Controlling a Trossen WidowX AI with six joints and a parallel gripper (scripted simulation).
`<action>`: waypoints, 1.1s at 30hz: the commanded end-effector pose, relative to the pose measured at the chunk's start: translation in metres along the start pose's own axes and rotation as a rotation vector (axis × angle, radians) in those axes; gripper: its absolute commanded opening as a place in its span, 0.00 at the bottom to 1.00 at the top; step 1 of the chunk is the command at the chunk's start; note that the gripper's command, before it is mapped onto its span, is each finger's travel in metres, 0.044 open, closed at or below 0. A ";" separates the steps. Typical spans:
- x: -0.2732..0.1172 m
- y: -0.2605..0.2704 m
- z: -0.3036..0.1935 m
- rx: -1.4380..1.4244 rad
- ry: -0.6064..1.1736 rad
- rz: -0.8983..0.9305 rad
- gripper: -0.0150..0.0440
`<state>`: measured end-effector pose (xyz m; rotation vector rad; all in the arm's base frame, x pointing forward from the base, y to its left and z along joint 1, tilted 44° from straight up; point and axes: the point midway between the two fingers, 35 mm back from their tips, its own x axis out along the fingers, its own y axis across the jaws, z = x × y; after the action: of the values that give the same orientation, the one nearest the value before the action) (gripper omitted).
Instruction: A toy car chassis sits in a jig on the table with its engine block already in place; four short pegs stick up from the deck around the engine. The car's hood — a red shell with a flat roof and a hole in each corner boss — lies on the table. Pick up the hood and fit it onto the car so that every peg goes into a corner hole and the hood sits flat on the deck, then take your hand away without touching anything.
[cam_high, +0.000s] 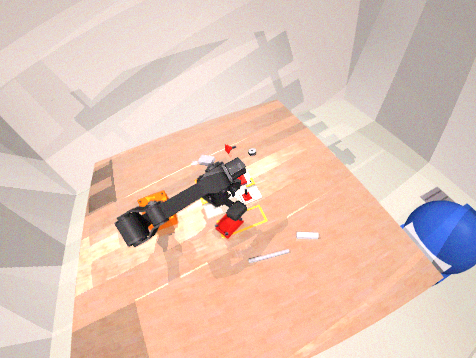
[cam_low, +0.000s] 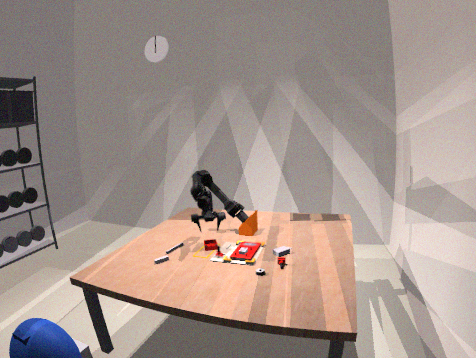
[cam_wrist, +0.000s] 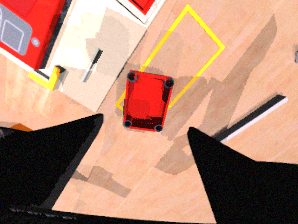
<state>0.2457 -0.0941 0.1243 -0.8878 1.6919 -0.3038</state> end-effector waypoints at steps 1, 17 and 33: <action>0.001 0.000 0.000 -0.006 0.002 0.001 1.00; 0.026 0.018 -0.020 0.046 -0.386 0.265 1.00; 0.016 0.005 -0.028 -0.007 -0.938 0.013 1.00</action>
<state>0.2172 -0.1090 0.1156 -0.7813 0.8937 0.1249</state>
